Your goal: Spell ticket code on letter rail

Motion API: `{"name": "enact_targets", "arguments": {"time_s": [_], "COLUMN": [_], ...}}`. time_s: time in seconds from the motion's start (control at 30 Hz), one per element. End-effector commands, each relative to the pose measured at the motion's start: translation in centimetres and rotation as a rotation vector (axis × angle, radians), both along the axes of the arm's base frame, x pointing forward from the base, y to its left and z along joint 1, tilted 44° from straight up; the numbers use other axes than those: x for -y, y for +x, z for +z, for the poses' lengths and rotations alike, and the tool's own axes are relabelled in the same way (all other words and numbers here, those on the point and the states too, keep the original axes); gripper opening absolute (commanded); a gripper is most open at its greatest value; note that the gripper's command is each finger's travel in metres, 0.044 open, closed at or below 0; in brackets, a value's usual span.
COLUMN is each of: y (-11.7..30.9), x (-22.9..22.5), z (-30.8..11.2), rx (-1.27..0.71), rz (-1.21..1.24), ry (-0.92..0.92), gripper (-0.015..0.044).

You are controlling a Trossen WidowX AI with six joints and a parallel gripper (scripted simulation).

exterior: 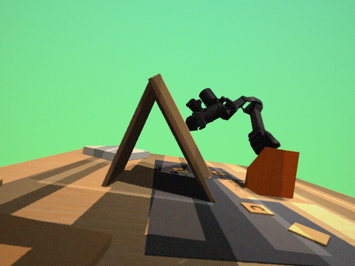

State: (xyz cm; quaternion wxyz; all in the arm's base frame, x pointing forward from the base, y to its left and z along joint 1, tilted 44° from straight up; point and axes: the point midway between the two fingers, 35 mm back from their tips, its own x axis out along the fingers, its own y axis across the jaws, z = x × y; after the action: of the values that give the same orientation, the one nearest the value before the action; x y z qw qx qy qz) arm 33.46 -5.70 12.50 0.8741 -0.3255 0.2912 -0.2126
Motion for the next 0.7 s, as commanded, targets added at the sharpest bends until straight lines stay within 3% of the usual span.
{"name": "enact_targets", "arguments": {"time_s": [0.0,0.67], "y": [-0.05,0.14], "x": [-0.11,-0.83], "z": [-0.33,-1.02], "rx": [-0.002,-0.002], "rz": [-0.005,-0.005], "ry": [0.001,0.002], "gripper": [0.0,0.0]}}
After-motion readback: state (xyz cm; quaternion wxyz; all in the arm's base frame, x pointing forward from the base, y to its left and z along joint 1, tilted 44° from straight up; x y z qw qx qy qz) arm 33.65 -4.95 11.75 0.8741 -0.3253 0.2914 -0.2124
